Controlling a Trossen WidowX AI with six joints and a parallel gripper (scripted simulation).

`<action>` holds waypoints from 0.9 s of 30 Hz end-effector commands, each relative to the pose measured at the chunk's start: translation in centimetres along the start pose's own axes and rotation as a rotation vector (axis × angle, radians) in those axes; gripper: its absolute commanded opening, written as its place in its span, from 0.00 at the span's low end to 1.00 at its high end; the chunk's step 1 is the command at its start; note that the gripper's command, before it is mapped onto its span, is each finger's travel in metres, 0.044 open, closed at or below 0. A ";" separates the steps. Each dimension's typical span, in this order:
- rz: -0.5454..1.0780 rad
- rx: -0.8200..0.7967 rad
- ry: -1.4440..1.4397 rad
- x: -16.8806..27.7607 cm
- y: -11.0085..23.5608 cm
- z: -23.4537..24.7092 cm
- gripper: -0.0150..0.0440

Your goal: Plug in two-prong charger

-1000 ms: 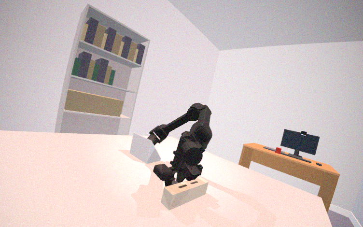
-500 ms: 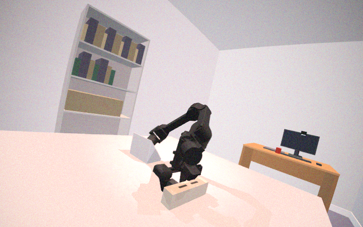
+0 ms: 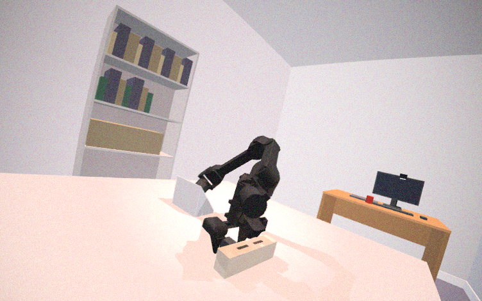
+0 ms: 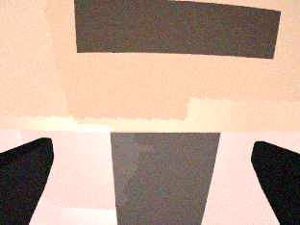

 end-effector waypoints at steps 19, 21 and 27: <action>-0.013 -0.004 0.012 0.7 -0.1 -0.1 1.00; -0.014 -0.004 0.012 0.7 -0.1 -0.1 1.00; -0.015 -0.004 0.013 1.0 -0.1 -0.2 1.00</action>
Point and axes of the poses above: the point midway between the two fingers, 35 mm back from their tips, its own y axis back along the fingers, its own z axis across the jaws, x = y × z, the point moved 4 cm from there along y, back along the fingers, and after that the axes turned 11 degrees about -y, right-handed, at the moved point
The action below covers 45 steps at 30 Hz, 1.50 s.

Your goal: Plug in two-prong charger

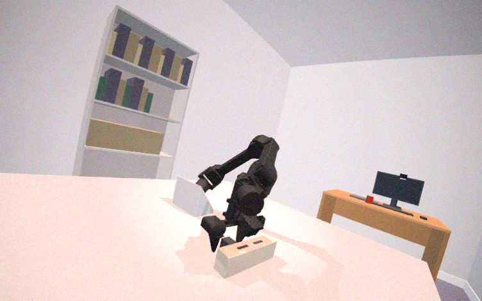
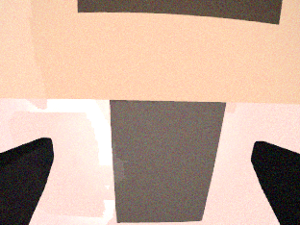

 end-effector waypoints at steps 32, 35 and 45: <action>-0.002 -0.002 0.003 3.5 -0.2 -0.8 1.00; -0.002 -0.002 0.003 3.9 -0.3 -0.9 1.00; -0.002 -0.003 0.003 4.9 -0.4 -1.1 1.00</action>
Point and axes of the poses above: the point midway between the two fingers, 35 mm back from their tips, its own y axis back along the fingers, its own z axis across the jaws, x = y × z, the point moved 4 cm from there along y, back along the fingers, and after that the axes turned 11 degrees about -y, right-handed, at the moved point
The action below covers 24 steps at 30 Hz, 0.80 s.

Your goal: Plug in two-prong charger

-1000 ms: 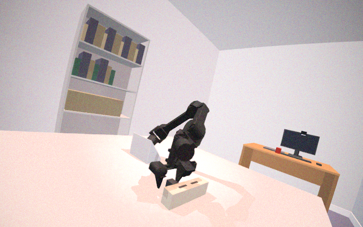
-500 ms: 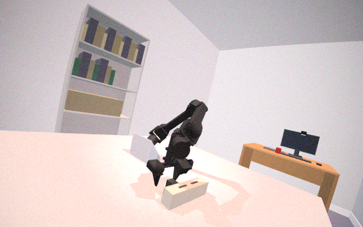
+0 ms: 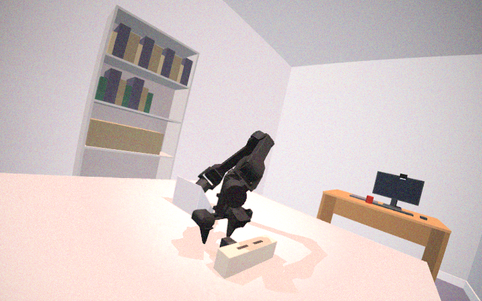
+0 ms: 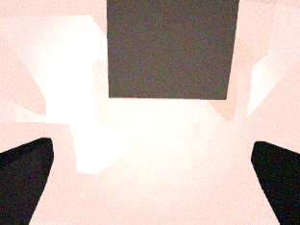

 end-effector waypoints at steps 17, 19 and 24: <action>-0.590 -0.107 0.004 1.7 7.0 -0.4 1.00; -0.603 -0.110 0.005 1.8 7.1 -0.4 1.00; -0.603 -0.110 0.005 1.8 7.1 -0.4 1.00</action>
Point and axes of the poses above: the point midway between the two fingers, 35 mm back from their tips, its own y axis back along the fingers, its own z axis across the jaws, x = y × z, the point moved 4 cm from there along y, back along the fingers, and after that the axes turned 11 degrees about -y, right-handed, at the moved point
